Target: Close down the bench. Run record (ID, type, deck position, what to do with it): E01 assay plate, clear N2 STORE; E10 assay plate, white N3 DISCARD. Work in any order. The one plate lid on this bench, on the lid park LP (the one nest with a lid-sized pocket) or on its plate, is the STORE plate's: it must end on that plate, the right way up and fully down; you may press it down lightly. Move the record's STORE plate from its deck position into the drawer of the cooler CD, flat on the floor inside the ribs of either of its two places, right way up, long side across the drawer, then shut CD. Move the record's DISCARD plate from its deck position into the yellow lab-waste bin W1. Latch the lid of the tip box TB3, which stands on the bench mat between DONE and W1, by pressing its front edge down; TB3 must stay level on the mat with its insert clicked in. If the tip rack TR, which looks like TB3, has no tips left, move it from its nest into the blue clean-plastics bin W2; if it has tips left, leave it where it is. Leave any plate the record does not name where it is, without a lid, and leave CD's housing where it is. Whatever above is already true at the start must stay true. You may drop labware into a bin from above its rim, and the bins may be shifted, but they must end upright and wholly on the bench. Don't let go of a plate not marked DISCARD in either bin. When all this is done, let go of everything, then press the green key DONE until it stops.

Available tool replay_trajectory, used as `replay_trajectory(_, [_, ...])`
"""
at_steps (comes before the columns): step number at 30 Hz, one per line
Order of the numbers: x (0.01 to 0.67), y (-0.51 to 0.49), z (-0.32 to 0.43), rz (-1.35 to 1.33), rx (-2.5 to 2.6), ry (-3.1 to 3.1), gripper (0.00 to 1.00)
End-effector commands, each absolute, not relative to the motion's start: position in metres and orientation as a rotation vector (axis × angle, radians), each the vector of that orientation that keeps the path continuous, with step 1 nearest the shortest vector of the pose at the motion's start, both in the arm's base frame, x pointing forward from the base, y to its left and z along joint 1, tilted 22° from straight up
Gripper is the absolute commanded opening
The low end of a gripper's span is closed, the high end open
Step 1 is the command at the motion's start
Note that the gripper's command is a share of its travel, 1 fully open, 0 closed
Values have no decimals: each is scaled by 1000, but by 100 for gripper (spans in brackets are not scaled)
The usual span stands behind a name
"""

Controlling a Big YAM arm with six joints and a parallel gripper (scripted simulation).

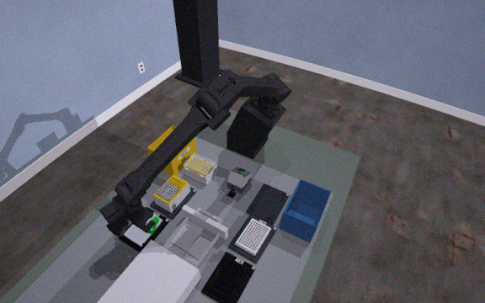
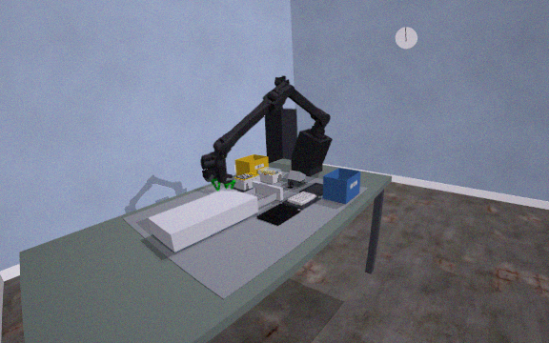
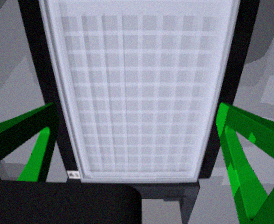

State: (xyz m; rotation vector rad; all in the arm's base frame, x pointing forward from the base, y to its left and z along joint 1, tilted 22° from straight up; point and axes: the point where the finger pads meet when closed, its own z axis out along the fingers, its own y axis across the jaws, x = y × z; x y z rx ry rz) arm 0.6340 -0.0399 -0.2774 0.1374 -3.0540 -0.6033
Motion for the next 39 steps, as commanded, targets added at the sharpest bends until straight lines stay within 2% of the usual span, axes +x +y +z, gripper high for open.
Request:
replay_trajectory(1, [665, -65, -234, -594, 135, -3136, 100])
replay_trajectory(39, [660, -82, -194, -590, 135, -3128, 100])
